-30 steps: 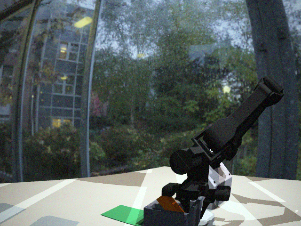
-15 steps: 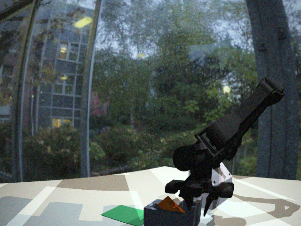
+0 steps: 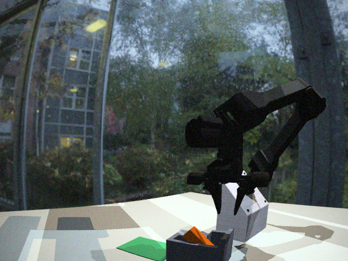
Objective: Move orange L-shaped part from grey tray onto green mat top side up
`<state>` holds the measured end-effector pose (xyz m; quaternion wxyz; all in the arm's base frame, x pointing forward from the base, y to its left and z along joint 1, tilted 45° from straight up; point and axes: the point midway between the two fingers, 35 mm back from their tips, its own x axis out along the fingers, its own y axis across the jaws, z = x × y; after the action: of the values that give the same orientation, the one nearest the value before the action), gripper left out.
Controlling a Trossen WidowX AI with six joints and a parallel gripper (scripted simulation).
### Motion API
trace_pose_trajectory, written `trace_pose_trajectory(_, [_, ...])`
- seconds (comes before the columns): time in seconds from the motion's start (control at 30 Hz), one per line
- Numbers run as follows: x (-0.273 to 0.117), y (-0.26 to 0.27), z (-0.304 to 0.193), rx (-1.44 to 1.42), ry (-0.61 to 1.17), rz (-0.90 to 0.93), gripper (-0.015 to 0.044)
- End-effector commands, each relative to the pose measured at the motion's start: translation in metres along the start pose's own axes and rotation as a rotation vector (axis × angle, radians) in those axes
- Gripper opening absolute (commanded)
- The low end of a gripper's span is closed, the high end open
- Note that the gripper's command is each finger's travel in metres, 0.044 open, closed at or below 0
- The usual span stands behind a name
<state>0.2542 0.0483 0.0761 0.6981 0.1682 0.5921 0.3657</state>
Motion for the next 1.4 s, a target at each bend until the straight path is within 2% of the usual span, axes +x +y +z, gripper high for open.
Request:
trace_pose_trajectory(0.0, [-0.005, 0.002, -0.001, -0.011, 0.005, -0.001, 0.0180])
trace_pose_trajectory(0.8, [-0.001, 0.001, -0.001, 0.000, 0.002, 0.002, 0.0180])
trace_pose_trajectory(0.87, [-0.001, -0.002, 0.000, 0.052, 0.002, 0.001, 0.0233])
trace_pose_trajectory(0.93, [-0.002, -0.007, 0.002, 0.172, 0.003, 0.000, 0.0280])
trace_pose_trajectory(1.37, [-0.005, -0.073, 0.011, 1.490, 0.000, -0.007, 0.0280])
